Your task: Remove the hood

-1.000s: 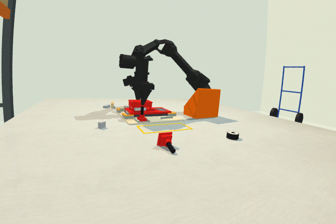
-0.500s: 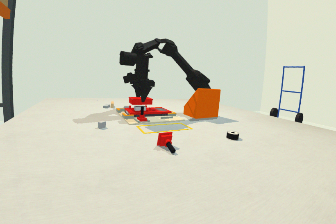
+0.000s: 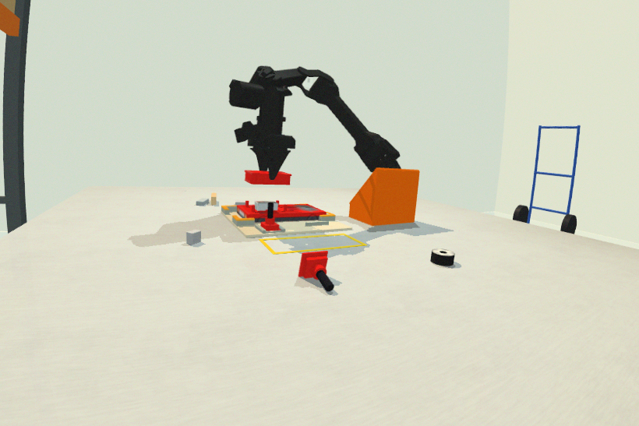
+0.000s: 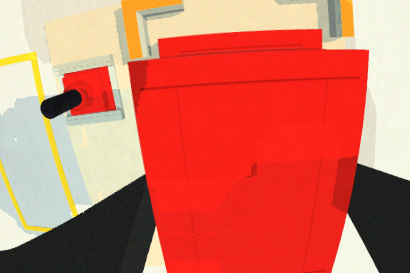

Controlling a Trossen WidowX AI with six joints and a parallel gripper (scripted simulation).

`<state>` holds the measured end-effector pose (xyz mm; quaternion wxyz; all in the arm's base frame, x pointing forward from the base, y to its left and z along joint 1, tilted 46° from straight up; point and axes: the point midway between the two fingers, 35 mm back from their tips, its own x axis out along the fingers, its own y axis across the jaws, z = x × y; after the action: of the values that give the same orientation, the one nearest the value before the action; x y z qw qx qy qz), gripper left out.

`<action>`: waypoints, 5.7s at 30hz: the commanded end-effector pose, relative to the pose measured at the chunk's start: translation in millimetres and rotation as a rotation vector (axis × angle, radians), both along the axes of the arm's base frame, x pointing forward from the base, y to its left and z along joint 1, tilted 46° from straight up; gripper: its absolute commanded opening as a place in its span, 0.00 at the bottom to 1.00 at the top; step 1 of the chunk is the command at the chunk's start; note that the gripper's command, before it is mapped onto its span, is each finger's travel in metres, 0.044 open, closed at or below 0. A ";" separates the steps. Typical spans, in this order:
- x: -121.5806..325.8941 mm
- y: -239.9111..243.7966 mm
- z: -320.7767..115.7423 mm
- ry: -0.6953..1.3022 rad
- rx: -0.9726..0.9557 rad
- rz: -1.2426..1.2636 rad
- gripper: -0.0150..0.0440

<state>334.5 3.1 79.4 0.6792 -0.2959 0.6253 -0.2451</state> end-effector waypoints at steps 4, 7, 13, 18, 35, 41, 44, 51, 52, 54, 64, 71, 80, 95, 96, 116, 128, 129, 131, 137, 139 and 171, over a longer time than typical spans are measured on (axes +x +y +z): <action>1.3 28.3 -23.7 0.004 0.016 0.005 0.25; 0.8 40.4 -33.8 0.004 0.020 0.005 0.25; -2.4 64.2 -54.4 0.005 0.026 0.005 0.25; -7.2 83.4 -71.9 0.005 0.028 0.004 0.25; -37.5 141.0 -132.2 0.001 0.016 -0.004 0.25; -41.0 145.1 -137.7 0.001 0.014 -0.005 0.25; -40.8 144.2 -138.8 0.001 0.014 -0.005 0.25; -39.8 141.0 -142.5 0.001 0.014 -0.005 0.25; -39.7 140.5 -143.0 0.001 0.014 -0.005 0.25; -39.4 139.6 -144.1 0.001 0.014 -0.005 0.25; -38.2 134.8 -149.4 0.000 0.015 -0.005 0.25; -37.5 131.5 -153.1 0.000 0.015 -0.004 0.25; -36.6 127.0 -157.8 0.000 0.015 -0.004 0.25; -35.4 119.5 -165.4 0.000 0.015 -0.004 0.25; -35.4 119.0 -165.9 0.000 0.014 -0.004 0.25; -34.3 108.8 -175.8 0.000 0.014 -0.004 0.25; -34.0 102.5 -181.6 0.000 0.013 -0.004 0.25; -34.0 101.9 -182.1 0.000 0.013 -0.005 0.25; -33.9 100.8 -183.1 0.000 0.013 -0.005 0.25; -33.9 97.6 -185.9 0.000 0.012 -0.005 0.25; -33.9 96.5 -186.9 0.000 0.012 -0.005 0.25; -33.1 84.6 -198.0 -0.001 0.011 -0.005 0.25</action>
<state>301.1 89.5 -117.5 0.6810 -0.2870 0.6278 -0.2444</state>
